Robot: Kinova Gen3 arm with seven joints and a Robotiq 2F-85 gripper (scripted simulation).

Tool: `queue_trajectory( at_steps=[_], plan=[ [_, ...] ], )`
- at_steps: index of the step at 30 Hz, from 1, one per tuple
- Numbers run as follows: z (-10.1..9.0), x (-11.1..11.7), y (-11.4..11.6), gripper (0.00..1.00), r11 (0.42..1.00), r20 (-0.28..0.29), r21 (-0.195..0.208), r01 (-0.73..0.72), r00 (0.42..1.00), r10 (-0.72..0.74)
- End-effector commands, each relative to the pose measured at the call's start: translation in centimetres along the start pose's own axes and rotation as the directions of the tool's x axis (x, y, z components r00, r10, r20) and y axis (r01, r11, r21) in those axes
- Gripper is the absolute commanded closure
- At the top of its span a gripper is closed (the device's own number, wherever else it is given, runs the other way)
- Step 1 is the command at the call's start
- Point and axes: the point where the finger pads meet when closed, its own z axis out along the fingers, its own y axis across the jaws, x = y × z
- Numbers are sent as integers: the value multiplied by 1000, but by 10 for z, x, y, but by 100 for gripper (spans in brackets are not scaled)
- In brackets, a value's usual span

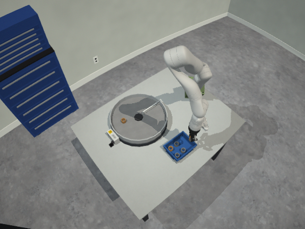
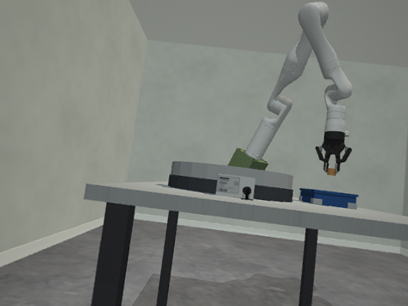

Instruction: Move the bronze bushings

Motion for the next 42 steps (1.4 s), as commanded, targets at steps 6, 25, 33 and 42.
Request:
queue_trajectory(
  at_steps=[6, 25, 33, 42],
  plan=[
    [0, 0, 0, 100, 1000, 1, -1, 0, 1000, 0],
    [0, -1, -1, 100, 1000, 1, -1, 0, 1000, 0],
    [0, -4, -4, 100, 1000, 1, -1, 0, 1000, 0],
    [0, -10, -12, 100, 1000, 1, -1, 0, 1000, 0]
  ],
)
